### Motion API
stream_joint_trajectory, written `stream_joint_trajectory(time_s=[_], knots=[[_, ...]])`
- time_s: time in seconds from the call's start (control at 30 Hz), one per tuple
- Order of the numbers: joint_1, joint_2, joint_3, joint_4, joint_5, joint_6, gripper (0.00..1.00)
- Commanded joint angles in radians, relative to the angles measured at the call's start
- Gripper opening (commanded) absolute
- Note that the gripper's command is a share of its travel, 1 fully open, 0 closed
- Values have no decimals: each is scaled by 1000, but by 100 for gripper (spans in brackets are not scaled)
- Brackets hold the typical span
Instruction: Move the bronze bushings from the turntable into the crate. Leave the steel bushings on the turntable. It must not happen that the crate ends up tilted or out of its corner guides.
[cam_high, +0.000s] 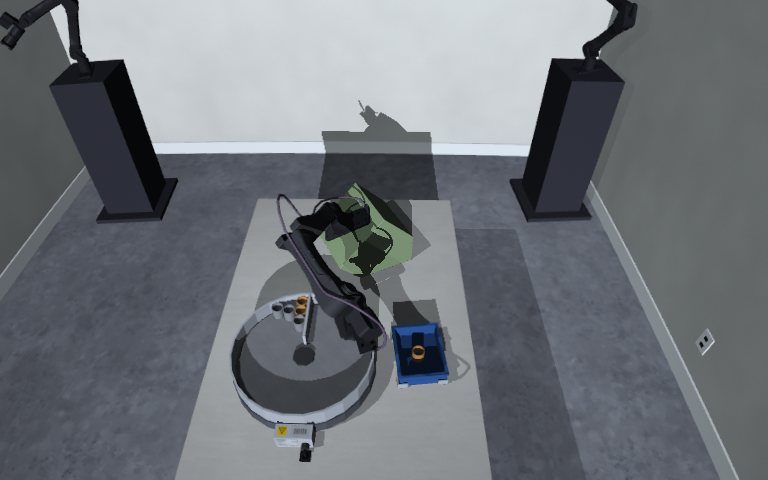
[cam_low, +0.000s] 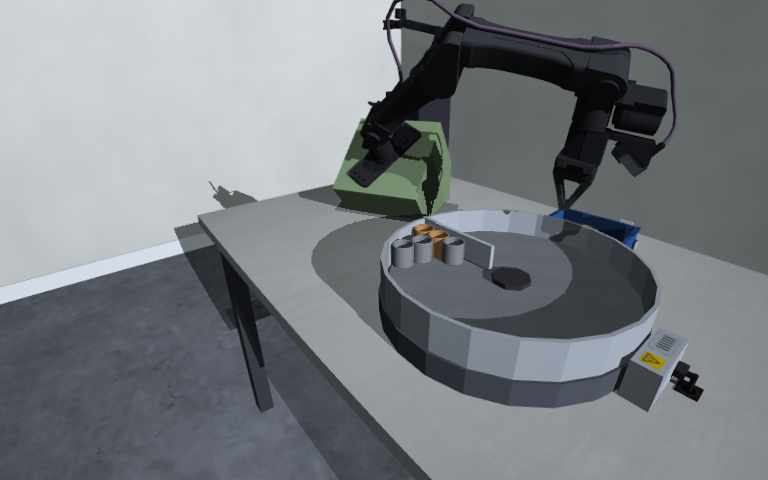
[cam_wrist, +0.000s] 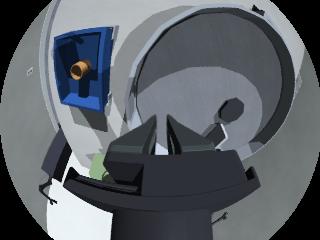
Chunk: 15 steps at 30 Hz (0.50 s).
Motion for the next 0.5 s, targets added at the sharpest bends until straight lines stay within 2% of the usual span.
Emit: stream_joint_trajectory(time_s=[0.0, 0.03, 0.1, 0.13, 0.2, 0.47], knots=[[-33, -192, -169, 83, -4, -113, 13], [-55, -250, -233, 107, -5, -140, 13], [-55, -250, -233, 107, -5, -140, 13], [-61, -344, -337, 174, -11, -198, 13], [-124, -445, -449, 210, -12, -244, 13], [-271, -846, -889, 395, -15, -447, 13]])
